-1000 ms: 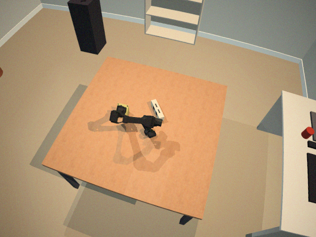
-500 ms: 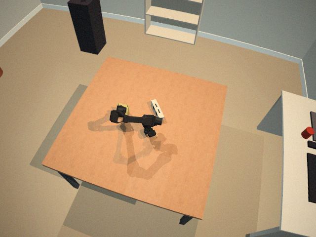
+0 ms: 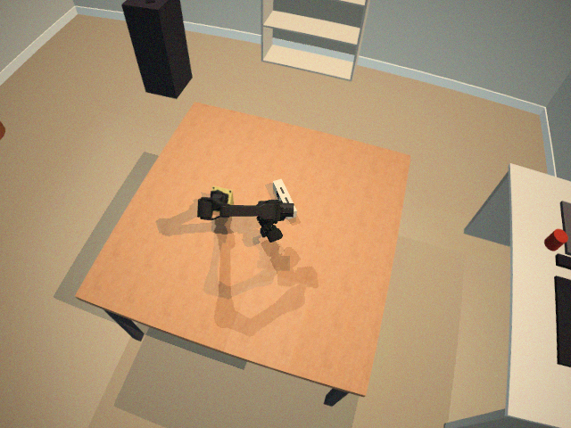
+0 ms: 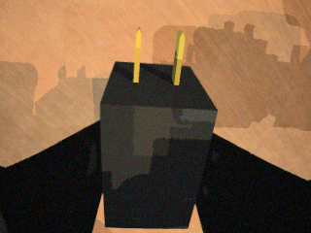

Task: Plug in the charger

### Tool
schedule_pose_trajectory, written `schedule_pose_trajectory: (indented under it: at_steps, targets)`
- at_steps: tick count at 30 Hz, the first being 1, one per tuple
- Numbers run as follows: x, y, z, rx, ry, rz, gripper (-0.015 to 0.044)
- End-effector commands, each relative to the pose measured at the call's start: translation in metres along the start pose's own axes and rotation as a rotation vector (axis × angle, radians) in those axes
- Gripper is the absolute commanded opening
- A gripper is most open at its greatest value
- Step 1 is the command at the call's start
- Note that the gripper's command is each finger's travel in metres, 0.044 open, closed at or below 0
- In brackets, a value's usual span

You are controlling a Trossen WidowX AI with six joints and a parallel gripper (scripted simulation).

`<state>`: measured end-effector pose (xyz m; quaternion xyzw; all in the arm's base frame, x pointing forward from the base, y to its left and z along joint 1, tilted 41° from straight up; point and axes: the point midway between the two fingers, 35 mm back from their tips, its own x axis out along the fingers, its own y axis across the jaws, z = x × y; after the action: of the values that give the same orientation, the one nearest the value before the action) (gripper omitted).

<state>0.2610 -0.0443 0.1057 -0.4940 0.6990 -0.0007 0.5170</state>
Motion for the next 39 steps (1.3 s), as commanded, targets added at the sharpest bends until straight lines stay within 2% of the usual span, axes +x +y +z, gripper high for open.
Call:
schedule_pose_trajectory:
  at_steps: [1, 39]
  targets:
    - [-0.002, 0.007, 0.006, 0.005, -0.009, 0.003, 0.0]
    - [0.017, 0.115, 0.056, 0.047, -0.033, 0.029, 0.0]
